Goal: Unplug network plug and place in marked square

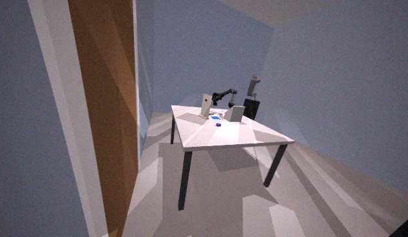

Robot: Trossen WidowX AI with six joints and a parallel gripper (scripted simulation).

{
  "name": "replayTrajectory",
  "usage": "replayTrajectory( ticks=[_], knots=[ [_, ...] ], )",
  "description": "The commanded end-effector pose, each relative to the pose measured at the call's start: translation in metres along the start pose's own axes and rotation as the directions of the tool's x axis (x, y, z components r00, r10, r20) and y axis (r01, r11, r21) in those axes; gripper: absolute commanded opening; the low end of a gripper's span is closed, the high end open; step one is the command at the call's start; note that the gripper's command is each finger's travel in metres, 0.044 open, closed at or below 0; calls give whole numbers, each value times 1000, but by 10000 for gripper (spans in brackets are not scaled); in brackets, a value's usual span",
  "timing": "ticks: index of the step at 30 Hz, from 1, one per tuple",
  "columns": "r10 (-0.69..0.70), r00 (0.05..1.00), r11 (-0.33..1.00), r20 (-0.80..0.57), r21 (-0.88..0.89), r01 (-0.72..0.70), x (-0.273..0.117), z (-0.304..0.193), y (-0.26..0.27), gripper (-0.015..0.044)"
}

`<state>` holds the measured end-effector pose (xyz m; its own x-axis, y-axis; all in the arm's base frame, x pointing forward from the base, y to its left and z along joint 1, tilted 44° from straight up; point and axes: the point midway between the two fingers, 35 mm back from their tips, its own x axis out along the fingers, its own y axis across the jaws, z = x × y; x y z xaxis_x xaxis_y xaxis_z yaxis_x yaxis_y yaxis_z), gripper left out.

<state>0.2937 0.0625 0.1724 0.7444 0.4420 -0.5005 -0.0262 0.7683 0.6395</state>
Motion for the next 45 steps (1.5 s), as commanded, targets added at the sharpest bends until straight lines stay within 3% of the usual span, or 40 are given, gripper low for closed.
replayTrajectory(
  ticks=[1, 13, 26, 45],
  knots=[
    [-95, 995, 995, -6, -2, 95, 7, -12, -22, 0],
    [-390, 921, 921, -11, -12, 390, 15, -42, -86, 0],
    [-666, 746, 745, 3, -45, 666, 4, -73, -147, 0],
    [-680, 734, 733, 3, -48, 679, 8, -73, -164, 0]
  ],
)
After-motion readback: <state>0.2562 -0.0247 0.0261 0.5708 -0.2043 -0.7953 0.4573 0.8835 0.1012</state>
